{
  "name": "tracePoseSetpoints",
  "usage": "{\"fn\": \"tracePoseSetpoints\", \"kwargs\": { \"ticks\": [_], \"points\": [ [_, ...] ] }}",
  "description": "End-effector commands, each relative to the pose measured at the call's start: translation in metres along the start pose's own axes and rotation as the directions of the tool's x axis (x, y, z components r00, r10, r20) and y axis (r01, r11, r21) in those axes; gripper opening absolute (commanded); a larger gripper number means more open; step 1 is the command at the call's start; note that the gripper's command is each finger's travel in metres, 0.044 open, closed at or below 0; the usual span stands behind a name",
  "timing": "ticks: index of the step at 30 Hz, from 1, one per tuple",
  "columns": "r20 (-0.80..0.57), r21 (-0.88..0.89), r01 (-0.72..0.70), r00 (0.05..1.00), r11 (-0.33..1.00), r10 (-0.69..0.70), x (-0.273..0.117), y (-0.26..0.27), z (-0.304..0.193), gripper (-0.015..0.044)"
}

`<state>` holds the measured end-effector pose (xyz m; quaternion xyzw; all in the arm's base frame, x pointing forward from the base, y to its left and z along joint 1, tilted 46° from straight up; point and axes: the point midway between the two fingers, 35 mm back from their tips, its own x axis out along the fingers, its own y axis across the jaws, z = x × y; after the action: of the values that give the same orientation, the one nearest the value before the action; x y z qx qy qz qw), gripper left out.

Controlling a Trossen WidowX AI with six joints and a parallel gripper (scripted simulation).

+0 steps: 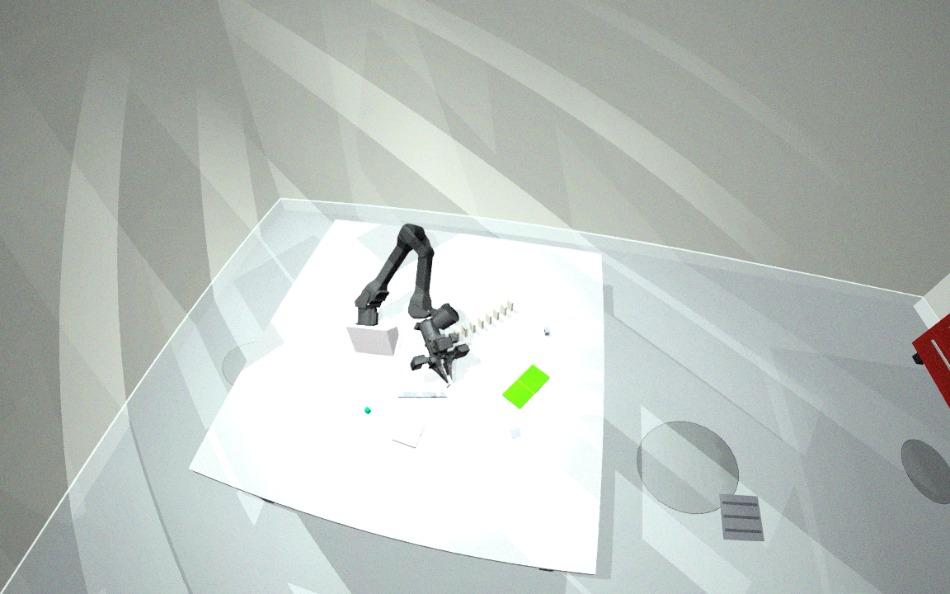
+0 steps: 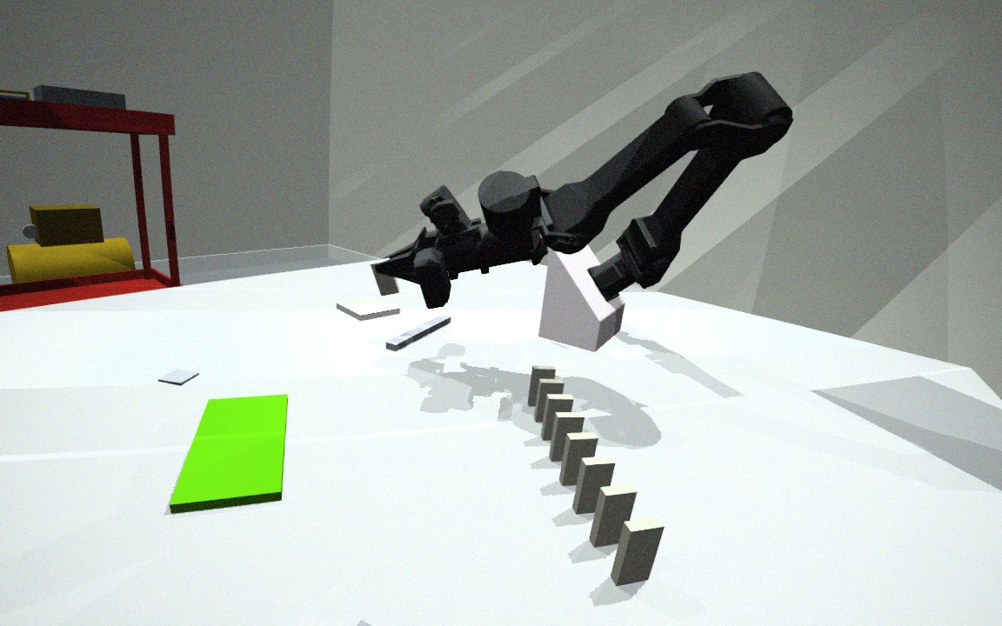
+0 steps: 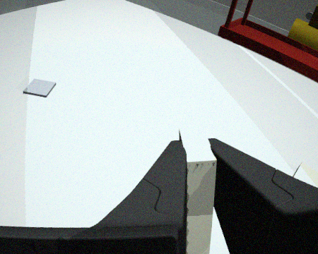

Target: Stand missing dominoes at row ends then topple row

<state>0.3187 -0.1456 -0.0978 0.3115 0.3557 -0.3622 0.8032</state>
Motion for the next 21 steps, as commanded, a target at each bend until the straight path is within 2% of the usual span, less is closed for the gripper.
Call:
{"fn": "tracePoseSetpoints", "kwargs": {
  "ticks": [1,16,21],
  "points": [
    [0.074,0.038,-0.022,0.997,0.999,0.019,-0.012,0.001,0.004,0.0025],
    [0.291,0.162,-0.139,0.953,0.977,0.087,-0.058,0.001,0.011,0.0025],
    [0.311,0.174,-0.153,0.946,0.973,0.093,-0.063,0.000,0.012,0.0025]
  ]
}}
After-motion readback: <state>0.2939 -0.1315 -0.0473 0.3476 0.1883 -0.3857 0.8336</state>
